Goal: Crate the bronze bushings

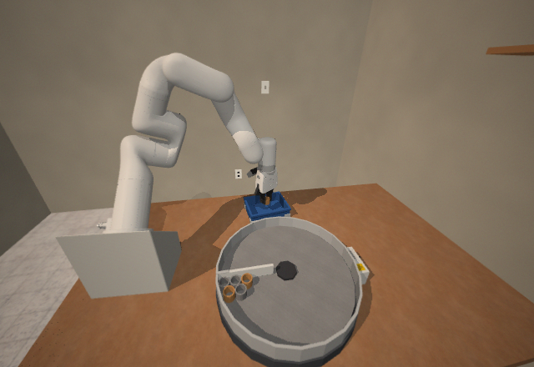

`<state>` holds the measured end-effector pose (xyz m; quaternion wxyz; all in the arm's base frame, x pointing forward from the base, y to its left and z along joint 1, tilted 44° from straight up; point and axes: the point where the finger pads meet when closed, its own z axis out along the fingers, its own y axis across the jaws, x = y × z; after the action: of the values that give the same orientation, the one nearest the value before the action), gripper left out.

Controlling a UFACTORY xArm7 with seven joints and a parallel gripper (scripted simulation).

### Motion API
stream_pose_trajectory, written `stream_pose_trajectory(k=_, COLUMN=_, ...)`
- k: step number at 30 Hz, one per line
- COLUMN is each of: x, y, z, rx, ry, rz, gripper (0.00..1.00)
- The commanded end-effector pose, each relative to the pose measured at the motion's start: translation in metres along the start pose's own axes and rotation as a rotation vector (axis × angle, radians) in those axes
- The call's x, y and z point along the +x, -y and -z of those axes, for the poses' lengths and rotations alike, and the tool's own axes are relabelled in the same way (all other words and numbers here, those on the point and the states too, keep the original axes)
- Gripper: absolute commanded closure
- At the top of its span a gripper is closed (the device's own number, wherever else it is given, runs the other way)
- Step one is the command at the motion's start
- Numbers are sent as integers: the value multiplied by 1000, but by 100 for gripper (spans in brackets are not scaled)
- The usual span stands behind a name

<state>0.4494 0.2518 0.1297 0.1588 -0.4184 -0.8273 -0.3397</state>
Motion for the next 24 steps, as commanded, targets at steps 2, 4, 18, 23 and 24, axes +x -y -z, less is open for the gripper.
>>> stream_pose_trajectory(k=2, x=-1, y=-1, z=-4, rx=-3, ry=2, rz=-1, gripper=100)
stream_pose_trajectory(k=4, x=-1, y=-1, z=-6, rx=-3, ry=2, rz=-1, gripper=100)
stream_pose_trajectory(k=18, x=-1, y=-1, z=-29, rx=-3, ry=2, rz=-1, gripper=100)
stream_pose_trajectory(k=23, x=-1, y=-1, z=-33, rx=-3, ry=2, rz=-1, gripper=100)
stream_pose_trajectory(k=24, x=-1, y=-1, z=-33, rx=-3, ry=2, rz=-1, gripper=100)
